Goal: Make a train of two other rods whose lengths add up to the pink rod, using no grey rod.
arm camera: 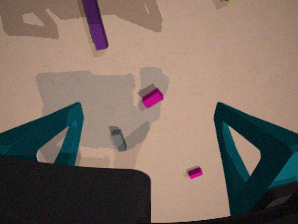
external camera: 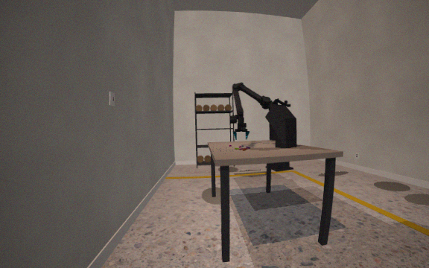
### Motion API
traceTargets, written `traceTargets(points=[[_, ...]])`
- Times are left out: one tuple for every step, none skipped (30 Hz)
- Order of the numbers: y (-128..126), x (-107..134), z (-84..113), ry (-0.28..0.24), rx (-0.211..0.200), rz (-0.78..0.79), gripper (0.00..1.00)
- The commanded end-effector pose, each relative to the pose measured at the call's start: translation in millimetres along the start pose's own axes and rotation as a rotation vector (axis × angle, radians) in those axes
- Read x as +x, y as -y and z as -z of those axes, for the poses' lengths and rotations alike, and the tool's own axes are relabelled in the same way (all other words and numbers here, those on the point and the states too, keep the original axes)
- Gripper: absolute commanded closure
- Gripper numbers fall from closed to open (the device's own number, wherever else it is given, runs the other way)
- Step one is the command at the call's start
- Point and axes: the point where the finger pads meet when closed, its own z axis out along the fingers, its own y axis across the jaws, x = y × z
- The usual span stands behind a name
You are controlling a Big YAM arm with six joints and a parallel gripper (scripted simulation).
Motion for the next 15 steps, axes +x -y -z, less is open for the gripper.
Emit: traceTargets(points=[[1.3, -1.3, 0.4, 0.004, 0.009, -0.02, 0.0], [1.3, -1.3, 0.4, 0.004, 0.009, -0.02, 0.0], [1.3, -1.3, 0.4, 0.004, 0.009, -0.02, 0.0], [1.3, -1.3, 0.4, 0.004, 0.009, -0.02, 0.0], [1.3, -1.3, 0.4, 0.004, 0.009, -0.021, 0.0], [1.3, -1.3, 0.4, 0.004, 0.009, -0.025, 0.0], [1.3, -1.3, 0.4, 0.004, 0.009, -0.031, 0.0], [1.3, -1.2, 0.4, 0.004, 0.009, -0.041, 0.0], [1.3, -1.2, 0.4, 0.004, 0.009, -0.041, 0.0], [1.3, -1.2, 0.4, 0.004, 0.009, -0.041, 0.0], [1.3, -1.2, 0.3, 0.004, 0.009, -0.056, 0.0], [1.4, -1.1, 0.3, 0.004, 0.009, -0.075, 0.0], [1.4, -1.0, 0.3, 0.004, 0.009, -0.1, 0.0], [1.4, -1.0, 0.2, 0.004, 0.009, -0.13, 0.0], [1.4, -0.8, 0.2, 0.004, 0.009, -0.165, 0.0]])
